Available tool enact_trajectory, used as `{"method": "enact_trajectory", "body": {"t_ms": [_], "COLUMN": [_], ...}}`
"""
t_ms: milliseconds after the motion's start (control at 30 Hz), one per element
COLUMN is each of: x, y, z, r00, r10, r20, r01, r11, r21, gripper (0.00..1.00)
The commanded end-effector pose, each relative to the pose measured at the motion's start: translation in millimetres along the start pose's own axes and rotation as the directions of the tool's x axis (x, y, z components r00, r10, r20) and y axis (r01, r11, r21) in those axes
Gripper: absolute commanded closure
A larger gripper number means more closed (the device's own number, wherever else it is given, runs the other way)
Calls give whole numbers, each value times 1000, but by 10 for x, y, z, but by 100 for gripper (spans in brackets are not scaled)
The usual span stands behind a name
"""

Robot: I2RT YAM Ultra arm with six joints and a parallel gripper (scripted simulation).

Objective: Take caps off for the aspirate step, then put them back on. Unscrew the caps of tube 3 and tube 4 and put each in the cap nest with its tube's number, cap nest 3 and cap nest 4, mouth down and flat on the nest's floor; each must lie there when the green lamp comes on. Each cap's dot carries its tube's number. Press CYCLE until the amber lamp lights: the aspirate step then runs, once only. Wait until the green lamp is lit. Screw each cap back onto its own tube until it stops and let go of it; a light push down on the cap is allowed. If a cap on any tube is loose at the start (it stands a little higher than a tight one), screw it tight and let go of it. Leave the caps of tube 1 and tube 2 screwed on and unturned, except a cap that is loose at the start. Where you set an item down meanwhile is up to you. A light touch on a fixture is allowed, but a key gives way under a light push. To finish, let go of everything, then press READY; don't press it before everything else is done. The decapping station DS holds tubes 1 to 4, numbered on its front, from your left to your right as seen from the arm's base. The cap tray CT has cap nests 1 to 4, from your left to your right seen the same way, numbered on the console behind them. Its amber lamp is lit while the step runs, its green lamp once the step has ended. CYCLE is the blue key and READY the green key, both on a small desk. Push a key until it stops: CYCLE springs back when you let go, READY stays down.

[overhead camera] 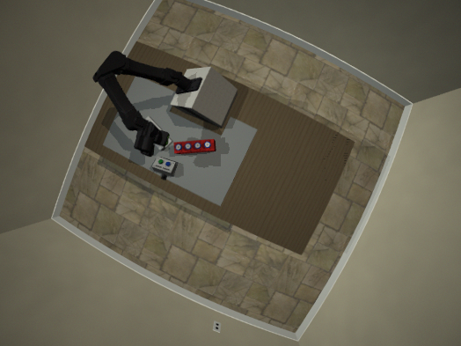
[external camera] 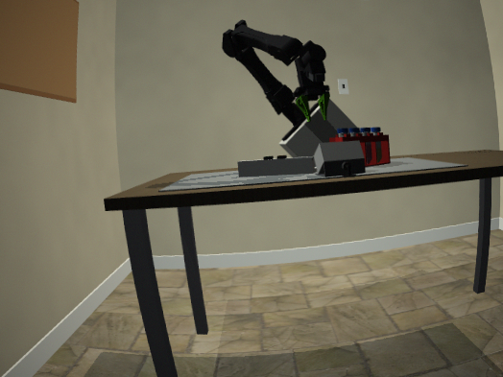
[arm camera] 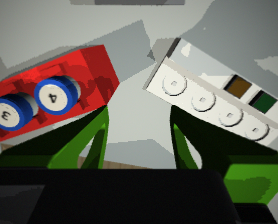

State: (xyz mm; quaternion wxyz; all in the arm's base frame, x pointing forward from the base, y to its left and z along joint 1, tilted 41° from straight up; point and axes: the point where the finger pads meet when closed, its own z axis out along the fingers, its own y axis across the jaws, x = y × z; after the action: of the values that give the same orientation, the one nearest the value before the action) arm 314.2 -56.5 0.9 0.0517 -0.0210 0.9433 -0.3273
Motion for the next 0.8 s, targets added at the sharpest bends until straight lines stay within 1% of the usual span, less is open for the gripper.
{"method": "enact_trajectory", "body": {"t_ms": [0,100,167,267,333,367,400,733,767], "x": [35,132,133,230,230,299,326,327,327], "y": [12,88,88,150,150,186,200,201,201], "z": [-56,-82,-82,-117,-117,-147,-159,-159,-159], "r00": [990,971,955,921,921,914,908,825,823], "r10": [-135,-227,-279,-367,-367,-381,-395,-530,-533], "r20": [-40,-75,-95,-130,-130,-135,-141,-194,-195], "r01": [135,227,279,366,366,380,394,528,531], "r11": [991,974,960,930,930,924,918,847,845], "r21": [-3,-11,-17,-30,-30,-33,-36,-68,-69], "gripper": [51,51,51,51,51,51,51,51,51]}}
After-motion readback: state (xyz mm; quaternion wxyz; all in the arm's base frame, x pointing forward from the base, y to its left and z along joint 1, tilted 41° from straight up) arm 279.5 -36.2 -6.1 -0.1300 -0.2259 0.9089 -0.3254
